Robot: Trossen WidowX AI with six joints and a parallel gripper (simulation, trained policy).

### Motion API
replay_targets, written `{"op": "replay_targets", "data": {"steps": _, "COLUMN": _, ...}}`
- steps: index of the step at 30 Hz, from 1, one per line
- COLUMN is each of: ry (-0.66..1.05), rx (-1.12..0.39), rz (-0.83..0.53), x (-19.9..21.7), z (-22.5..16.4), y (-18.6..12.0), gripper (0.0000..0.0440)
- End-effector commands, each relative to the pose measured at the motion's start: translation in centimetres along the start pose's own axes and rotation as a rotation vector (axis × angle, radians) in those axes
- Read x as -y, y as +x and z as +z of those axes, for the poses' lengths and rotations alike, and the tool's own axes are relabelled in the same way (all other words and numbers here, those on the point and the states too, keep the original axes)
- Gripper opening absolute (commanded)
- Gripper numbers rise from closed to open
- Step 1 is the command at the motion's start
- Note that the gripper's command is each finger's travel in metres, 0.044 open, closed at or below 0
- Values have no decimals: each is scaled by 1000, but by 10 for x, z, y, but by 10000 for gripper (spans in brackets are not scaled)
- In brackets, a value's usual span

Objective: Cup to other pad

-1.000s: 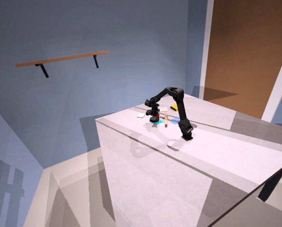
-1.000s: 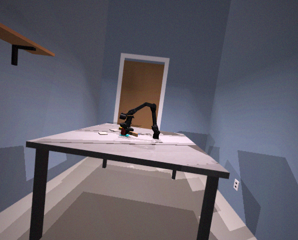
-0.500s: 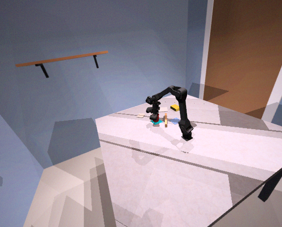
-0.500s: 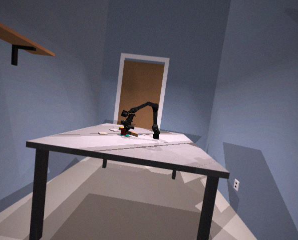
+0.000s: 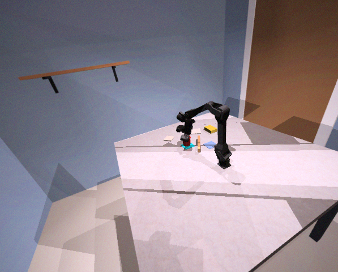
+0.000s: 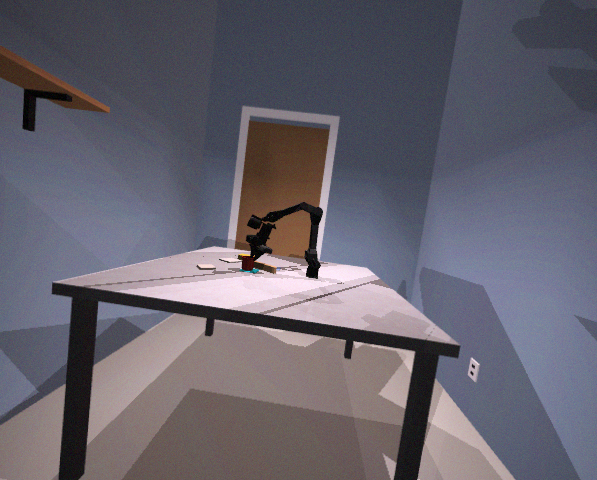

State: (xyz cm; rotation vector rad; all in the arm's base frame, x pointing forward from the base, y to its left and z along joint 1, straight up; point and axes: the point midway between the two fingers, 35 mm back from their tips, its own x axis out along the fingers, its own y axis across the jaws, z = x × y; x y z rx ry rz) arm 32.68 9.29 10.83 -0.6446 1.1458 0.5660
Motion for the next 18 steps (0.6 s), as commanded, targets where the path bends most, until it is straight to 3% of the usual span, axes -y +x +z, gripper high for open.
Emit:
{"op": "replay_targets", "data": {"steps": 1, "ry": -1, "rx": 37, "rz": -10, "x": 0, "z": 1, "y": -15, "gripper": 179}}
{"op": "replay_targets", "data": {"steps": 6, "ry": 5, "rx": 77, "rz": -28, "x": 3, "z": 3, "y": -31, "gripper": 205}}
{"op": "replay_targets", "data": {"steps": 9, "ry": 5, "rx": 101, "rz": -44, "x": 6, "z": 6, "y": -41, "gripper": 241}}
{"op": "replay_targets", "data": {"steps": 18, "ry": 22, "rx": 149, "rz": -85, "x": 19, "z": 11, "y": -65, "gripper": 440}}
